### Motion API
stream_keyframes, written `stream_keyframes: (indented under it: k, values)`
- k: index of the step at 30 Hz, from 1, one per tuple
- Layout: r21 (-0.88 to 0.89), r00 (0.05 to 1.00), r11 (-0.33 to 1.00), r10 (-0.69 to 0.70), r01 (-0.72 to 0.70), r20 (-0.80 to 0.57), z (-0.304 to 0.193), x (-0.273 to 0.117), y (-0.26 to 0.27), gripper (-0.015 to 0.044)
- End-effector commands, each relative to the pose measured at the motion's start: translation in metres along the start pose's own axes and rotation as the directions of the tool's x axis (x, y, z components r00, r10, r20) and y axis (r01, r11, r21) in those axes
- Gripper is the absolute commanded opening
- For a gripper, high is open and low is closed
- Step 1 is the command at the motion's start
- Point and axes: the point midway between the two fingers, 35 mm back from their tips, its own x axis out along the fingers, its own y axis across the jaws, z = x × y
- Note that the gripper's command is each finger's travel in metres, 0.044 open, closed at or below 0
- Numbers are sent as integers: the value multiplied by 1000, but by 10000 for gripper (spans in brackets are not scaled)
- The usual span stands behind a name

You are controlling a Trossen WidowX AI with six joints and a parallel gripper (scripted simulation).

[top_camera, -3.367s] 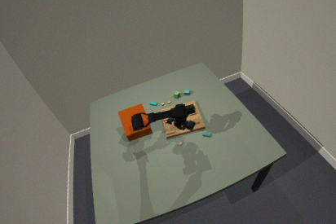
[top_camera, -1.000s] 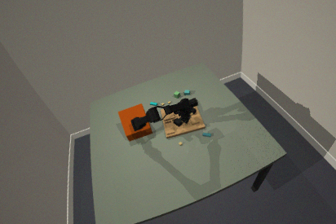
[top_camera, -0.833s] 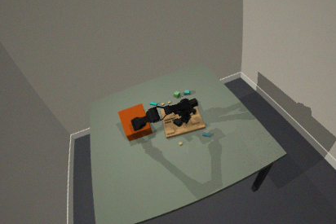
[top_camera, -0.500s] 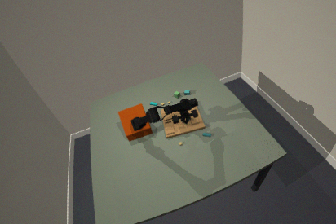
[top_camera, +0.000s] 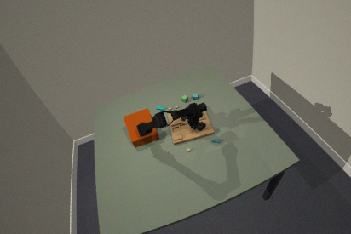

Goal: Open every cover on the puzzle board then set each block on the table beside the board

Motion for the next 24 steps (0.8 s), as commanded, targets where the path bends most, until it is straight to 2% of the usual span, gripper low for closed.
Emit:
stream_keyframes:
  k: [1, 6, 11, 12, 14, 17, 21, 24]
  values:
    - [746, 1000, 666, -2, 7, -8, -2, 2, 0, 0]
    - [928, 1000, 373, -2, 8, -8, -2, 2, -1, 0]
    - [999, 1000, 39, -2, 8, -8, -3, 2, -2, 0]
    - [693, 1000, 721, 0, 0, 0, 0, 0, 0, 0]
    - [742, 1000, 670, 0, 0, 0, 0, -1, 0, 0]
    - [862, 1000, 506, 0, 2, -2, 0, -3, 1, 0]
    - [987, 1000, 159, 0, 4, -4, 1, -7, 3, 0]
    - [993, 1000, -120, 0, 6, -6, 2, -10, 4, 0]
